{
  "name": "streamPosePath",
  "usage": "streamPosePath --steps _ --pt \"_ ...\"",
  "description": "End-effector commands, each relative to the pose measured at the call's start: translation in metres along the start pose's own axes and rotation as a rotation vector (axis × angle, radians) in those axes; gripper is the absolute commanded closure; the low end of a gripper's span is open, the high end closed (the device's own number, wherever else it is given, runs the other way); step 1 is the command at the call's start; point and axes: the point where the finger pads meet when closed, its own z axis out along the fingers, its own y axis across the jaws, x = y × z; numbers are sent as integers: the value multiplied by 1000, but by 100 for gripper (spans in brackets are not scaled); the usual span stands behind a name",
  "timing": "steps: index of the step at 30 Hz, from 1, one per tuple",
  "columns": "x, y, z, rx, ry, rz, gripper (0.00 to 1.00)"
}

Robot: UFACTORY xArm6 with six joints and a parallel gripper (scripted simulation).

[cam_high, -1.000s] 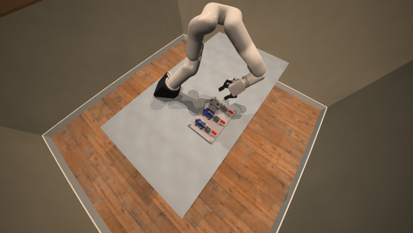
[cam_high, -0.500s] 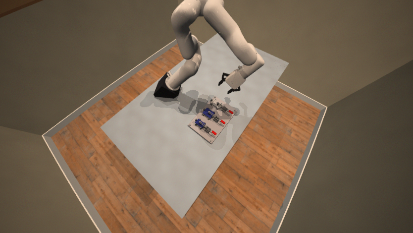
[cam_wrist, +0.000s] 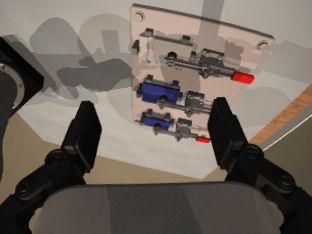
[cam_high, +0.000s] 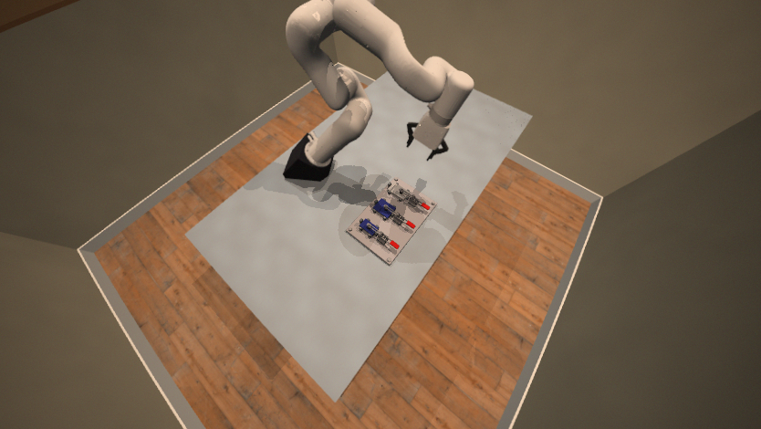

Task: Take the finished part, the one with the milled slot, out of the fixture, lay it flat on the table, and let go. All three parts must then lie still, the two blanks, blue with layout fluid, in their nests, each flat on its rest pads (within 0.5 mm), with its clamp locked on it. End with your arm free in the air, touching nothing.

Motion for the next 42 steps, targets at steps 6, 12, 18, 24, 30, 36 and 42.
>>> streamPosePath --steps 6,12,18,24,30,36,42 --pt "19 0 -25 -204 167 123 0" --pt "20 0 -26 -215 178 130 0" --pt "20 0 -26 -216 178 130 0" --pt "20 0 -26 -216 178 130 0" --pt "20 0 -26 -216 178 130 0" --pt "20 0 -26 -216 178 130 0" --pt "20 0 -26 -216 178 130 0"
